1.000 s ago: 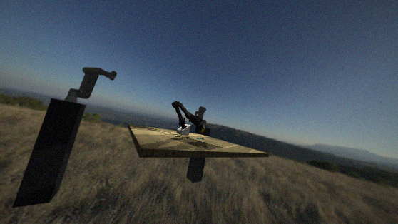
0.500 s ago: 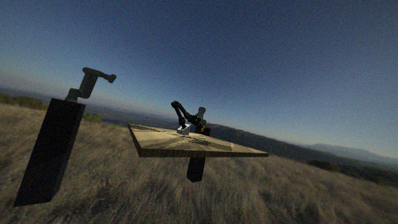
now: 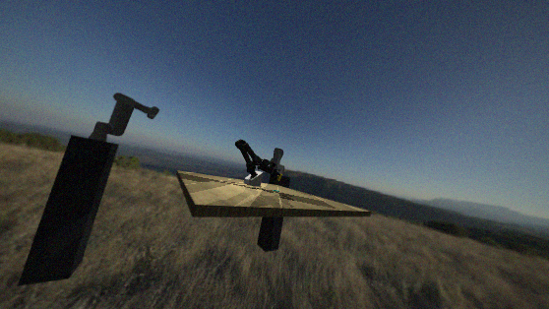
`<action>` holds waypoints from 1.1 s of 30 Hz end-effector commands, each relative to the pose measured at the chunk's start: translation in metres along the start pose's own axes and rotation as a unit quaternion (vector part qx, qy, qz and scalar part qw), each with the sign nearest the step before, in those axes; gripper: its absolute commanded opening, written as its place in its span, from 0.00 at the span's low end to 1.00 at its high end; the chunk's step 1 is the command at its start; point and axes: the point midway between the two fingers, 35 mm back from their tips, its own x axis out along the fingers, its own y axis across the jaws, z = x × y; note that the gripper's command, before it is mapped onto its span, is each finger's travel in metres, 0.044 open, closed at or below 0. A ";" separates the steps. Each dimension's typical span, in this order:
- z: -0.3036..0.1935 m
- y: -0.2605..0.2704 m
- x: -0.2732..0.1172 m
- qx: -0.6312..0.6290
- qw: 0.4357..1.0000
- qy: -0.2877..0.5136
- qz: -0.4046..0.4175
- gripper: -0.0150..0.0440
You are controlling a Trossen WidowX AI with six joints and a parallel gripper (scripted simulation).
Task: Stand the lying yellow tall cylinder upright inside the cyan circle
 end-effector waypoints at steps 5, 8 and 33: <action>0.003 0.001 -0.007 -0.023 0.999 -0.030 -0.015 0.43; 0.003 0.002 -0.009 -0.029 0.999 -0.039 -0.020 0.43; 0.005 0.003 -0.014 -0.045 0.997 -0.057 -0.031 0.43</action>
